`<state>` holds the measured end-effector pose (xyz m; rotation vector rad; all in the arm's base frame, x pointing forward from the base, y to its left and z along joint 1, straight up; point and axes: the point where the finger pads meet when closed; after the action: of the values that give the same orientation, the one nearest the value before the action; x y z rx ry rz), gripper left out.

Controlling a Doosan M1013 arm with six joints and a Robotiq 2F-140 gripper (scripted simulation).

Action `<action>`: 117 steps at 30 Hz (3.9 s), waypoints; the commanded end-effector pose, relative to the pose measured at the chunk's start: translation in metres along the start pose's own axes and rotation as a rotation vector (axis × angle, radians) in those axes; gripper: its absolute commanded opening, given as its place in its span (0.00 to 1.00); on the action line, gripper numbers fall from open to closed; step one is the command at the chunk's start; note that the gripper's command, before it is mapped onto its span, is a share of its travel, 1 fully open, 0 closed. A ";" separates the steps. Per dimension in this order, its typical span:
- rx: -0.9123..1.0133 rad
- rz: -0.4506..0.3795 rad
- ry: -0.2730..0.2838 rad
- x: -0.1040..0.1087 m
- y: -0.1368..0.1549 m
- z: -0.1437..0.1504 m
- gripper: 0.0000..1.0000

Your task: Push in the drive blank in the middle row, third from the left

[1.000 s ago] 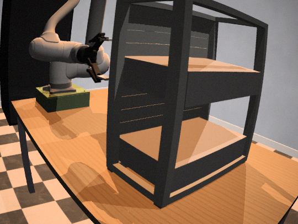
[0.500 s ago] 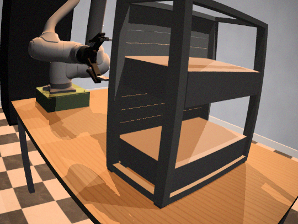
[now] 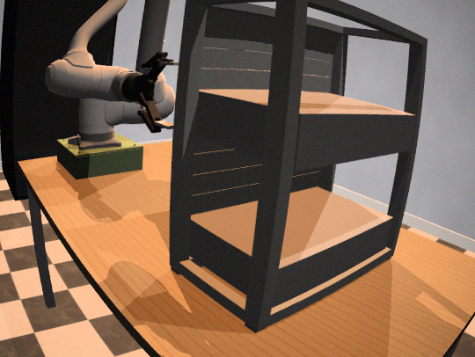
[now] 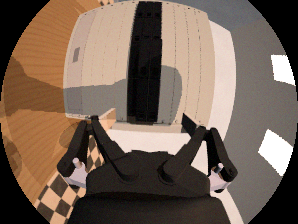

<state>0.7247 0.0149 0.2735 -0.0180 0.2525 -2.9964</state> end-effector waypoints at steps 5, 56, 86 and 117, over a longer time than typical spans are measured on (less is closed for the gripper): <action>0.000 0.000 0.000 0.000 0.000 0.000 1.00; 0.000 0.000 0.000 0.000 0.000 0.000 1.00; 0.000 0.000 0.000 0.000 0.000 0.000 0.00; 0.000 0.000 0.000 0.004 -0.020 -0.007 0.00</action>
<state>0.7186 0.0340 0.2705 -0.0185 0.2525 -2.9963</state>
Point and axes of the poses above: the point where the finger pads meet when closed, its own x axis back along the fingers, its own z axis across the jaws, y = z × x, and after that the axes turned 10 degrees about -x, right-handed
